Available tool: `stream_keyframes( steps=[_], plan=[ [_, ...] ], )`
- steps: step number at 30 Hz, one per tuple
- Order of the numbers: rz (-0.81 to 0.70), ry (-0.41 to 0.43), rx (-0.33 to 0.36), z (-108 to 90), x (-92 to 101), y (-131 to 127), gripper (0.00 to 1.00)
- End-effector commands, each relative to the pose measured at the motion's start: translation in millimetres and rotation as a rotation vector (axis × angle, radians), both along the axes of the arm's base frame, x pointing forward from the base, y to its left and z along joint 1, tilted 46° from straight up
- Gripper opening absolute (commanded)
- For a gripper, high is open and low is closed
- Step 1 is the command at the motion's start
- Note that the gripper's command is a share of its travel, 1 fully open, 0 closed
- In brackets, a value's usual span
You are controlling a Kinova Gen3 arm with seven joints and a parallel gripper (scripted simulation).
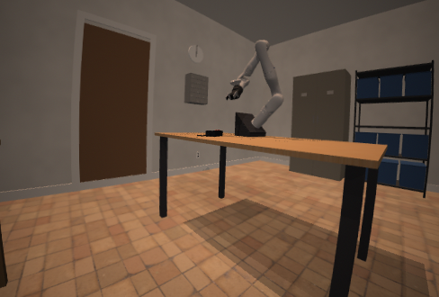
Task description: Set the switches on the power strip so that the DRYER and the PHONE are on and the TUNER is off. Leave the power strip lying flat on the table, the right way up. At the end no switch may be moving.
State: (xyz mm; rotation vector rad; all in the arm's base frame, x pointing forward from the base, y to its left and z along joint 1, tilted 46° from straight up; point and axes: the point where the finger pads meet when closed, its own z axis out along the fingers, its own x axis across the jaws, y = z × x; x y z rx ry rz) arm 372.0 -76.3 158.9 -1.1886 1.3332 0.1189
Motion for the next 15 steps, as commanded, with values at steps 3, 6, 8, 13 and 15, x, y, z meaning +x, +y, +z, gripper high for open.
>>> stream_keyframes(
  steps=[3, 6, 8, 13, 15],
  plan=[
    [0.004, -0.001, -0.001, -0.1, 0.6, 1, 1.0],
    [0.008, 0.029, 0.014, -4.8, 1.6, 2, 1.0],
    [0.008, 0.029, 0.014, -4.8, 1.6, 2, 1.0],
    [0.012, 0.059, 0.028, -9.4, 2.5, 3, 1.0],
    [0.016, 0.089, 0.041, -14.2, 3.5, 5, 1.0]
  ],
)
